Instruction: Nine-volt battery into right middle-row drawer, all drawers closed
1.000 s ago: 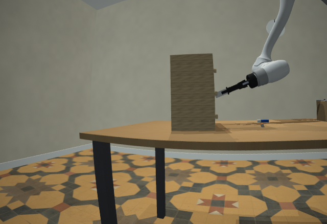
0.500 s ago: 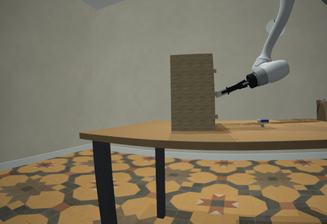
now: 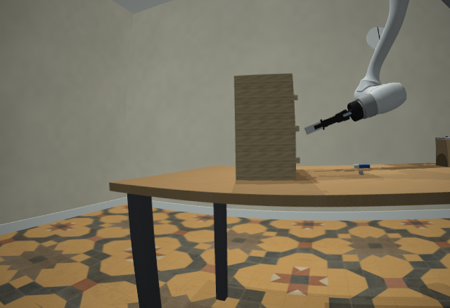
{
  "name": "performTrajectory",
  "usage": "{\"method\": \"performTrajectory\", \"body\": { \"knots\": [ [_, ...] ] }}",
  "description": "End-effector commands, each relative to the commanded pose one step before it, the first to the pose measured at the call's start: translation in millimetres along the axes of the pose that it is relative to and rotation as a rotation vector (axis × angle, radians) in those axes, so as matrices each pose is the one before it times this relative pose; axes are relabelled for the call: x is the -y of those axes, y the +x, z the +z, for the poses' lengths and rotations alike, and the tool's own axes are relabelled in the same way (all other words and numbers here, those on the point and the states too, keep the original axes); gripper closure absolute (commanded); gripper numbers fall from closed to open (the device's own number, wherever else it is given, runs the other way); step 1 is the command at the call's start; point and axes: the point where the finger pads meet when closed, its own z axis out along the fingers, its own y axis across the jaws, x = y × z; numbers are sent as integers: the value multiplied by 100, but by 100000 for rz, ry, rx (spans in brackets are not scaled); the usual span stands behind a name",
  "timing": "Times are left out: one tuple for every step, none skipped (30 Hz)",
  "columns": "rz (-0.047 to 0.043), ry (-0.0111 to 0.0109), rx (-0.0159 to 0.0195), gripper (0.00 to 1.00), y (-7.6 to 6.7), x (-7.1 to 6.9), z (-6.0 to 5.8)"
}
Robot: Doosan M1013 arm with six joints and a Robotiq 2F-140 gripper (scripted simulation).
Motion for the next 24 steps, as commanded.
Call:
{"method": "performTrajectory", "body": {
  "knots": [
    [-25, 8, -35, 100, -330, -18, -976],
    [0, 0, 0, 100, 0, 0, 0],
    [0, 0, 0, 100, 0, 0, 0],
    [0, 0, 0, 100, -66, 0, -181],
    [0, 0, 0, 100, -38, 0, -106],
    [0, 0, 0, 100, -16, 0, -44],
    [0, 0, 0, 100, -3, 0, -7],
    [0, 0, 0, 100, 0, 0, -9],
    [0, 0, 0, 100, 2, 0, -56],
    [0, 0, 0, 100, 4, 0, -134],
    [0, 0, 0, 100, 7, 0, -228],
    [0, 0, 0, 100, 10, 0, -325],
    [0, 0, 0, 100, 13, 0, -415],
    [0, 0, 0, 100, 15, 0, -488],
    [0, 0, 0, 100, 17, 0, -538],
    [0, 0, 0, 100, 18, 0, -562],
    [0, 0, 0, 100, 18, 0, -559],
    [0, 0, 0, 100, 17, 0, -527],
    [0, 0, 0, 100, 0, 0, 0],
    [0, 0, 0, 100, 0, 0, 0],
    [0, 0, 0, 100, 15, 0, -467],
    [0, 0, 0, 100, 12, 0, -389],
    [0, 0, 0, 100, 9, 0, -300],
    [0, 0, 0, 100, 7, 0, -208]
  ]
}}
